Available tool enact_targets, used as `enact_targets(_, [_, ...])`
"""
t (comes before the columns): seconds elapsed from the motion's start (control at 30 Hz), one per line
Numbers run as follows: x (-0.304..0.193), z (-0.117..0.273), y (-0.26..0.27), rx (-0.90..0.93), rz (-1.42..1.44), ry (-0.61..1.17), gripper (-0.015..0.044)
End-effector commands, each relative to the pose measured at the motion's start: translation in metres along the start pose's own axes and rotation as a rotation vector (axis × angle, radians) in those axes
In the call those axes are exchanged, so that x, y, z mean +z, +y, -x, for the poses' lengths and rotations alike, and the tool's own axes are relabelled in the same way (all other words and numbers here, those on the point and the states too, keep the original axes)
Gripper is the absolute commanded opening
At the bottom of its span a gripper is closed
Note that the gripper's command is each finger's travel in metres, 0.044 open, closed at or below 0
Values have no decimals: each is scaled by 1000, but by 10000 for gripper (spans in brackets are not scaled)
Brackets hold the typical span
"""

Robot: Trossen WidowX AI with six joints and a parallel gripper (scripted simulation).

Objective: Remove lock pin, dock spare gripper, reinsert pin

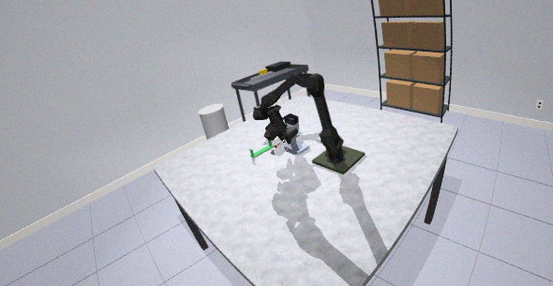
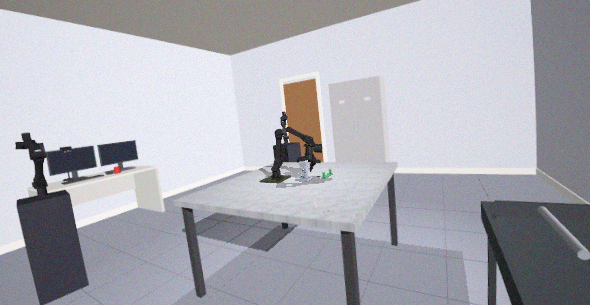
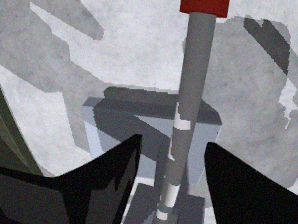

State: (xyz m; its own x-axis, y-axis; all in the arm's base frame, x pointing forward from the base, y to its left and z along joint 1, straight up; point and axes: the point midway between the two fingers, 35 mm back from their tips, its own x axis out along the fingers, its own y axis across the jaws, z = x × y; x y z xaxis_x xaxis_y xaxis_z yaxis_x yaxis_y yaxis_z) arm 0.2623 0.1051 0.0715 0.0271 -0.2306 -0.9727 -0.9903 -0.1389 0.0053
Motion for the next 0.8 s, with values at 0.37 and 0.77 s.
enact_targets(0.37, [9,21,4,12,7,6,200])
enact_targets(0.77, [21,50,8,18,19,17,200])
